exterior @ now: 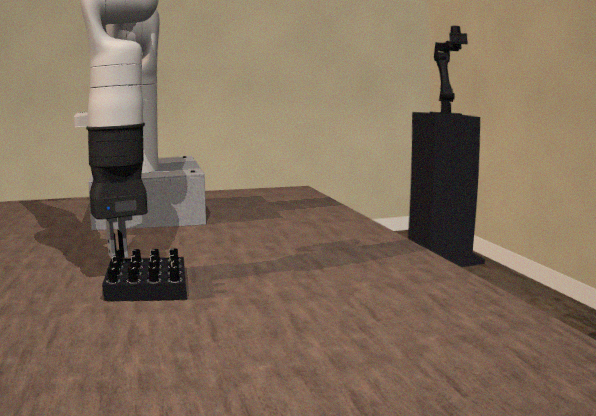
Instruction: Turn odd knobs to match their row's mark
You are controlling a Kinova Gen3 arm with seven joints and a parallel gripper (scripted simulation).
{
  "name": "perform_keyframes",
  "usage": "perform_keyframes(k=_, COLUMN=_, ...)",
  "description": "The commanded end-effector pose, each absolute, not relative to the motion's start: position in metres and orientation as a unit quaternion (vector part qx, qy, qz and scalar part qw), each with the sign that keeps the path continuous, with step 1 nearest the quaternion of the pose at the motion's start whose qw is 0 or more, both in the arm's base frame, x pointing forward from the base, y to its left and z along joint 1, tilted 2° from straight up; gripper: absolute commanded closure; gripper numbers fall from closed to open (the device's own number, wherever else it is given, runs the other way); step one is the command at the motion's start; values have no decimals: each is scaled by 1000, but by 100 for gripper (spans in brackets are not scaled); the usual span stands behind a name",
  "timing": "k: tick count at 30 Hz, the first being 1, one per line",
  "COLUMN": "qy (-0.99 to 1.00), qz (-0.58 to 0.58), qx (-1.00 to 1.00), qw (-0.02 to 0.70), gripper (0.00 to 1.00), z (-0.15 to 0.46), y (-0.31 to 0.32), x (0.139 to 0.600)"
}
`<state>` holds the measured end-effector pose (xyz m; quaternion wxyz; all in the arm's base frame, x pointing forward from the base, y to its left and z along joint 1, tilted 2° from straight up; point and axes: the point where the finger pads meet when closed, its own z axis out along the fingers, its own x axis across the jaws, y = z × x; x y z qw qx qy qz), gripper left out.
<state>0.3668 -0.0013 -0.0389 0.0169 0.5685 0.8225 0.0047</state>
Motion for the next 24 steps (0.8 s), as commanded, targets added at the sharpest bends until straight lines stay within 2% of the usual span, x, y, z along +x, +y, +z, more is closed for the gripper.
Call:
perform_keyframes(k=1, qy=824, qz=5, qx=567, qw=18, gripper=70, z=-38, y=-1, x=367)
perform_keyframes(k=24, qy=907, qz=2, qx=421, qw=18, gripper=70, z=-38, y=-1, x=367)
